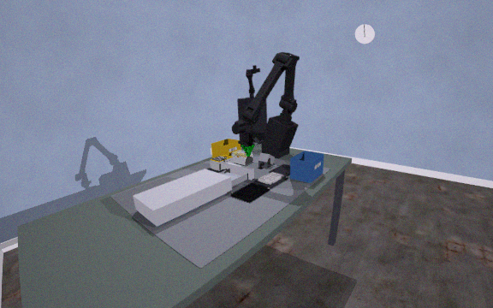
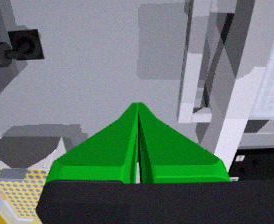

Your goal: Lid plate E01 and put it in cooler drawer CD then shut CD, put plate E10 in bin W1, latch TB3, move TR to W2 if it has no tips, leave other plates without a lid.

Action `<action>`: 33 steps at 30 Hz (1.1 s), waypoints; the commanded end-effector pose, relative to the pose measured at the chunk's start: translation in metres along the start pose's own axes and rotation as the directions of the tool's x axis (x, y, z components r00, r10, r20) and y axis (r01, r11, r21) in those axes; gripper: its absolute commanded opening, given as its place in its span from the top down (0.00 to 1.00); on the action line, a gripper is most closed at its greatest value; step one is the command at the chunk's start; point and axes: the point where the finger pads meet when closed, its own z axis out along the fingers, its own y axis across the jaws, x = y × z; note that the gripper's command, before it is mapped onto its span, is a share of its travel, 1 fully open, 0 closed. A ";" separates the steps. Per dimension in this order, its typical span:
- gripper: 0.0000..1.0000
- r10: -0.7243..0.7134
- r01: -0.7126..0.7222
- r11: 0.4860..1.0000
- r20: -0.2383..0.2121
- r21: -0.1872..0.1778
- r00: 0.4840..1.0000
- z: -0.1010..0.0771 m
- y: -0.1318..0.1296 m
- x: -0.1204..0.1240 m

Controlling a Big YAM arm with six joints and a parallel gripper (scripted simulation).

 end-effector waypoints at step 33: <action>1.00 -0.006 0.006 1.000 0.005 0.022 1.000 0.043 -0.015 -0.005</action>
